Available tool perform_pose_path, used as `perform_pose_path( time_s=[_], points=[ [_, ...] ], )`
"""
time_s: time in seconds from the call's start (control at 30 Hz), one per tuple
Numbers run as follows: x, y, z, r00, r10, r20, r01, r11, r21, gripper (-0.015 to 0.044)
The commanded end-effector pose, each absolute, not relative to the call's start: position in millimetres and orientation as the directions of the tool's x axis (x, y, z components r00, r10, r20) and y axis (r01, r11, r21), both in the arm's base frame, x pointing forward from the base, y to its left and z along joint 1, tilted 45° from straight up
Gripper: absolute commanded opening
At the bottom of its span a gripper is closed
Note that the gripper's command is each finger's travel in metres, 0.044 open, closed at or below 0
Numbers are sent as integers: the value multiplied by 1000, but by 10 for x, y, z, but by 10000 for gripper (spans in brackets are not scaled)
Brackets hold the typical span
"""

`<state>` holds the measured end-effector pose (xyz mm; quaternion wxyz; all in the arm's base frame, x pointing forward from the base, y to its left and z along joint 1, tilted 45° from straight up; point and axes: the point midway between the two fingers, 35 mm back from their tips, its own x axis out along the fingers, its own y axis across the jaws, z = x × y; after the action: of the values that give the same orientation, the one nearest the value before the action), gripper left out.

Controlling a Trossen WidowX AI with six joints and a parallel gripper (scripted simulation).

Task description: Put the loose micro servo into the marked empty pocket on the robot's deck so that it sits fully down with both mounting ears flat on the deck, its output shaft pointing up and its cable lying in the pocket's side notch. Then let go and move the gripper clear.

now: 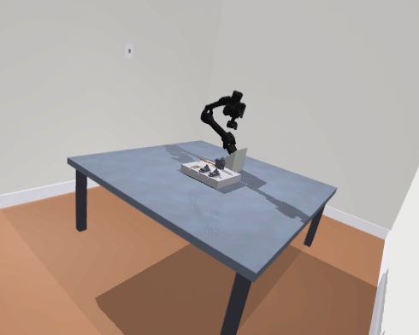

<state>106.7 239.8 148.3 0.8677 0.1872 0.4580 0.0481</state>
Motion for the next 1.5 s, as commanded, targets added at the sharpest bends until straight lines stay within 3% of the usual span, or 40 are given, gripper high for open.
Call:
perform_pose_path(
  time_s=[0.0,0.37,0.77,1.3,1.47],
  points=[
    [1210,2289,1347,585,148,-798,227,914,337,440],
    [1503,1938,1036,547,-117,-829,562,785,260,440],
    [1693,1473,755,428,-385,-818,835,515,194,440],
    [1788,810,524,173,-668,-724,982,57,182,440],
    [1794,752,510,145,-687,-712,982,15,186,440]
  ],
)
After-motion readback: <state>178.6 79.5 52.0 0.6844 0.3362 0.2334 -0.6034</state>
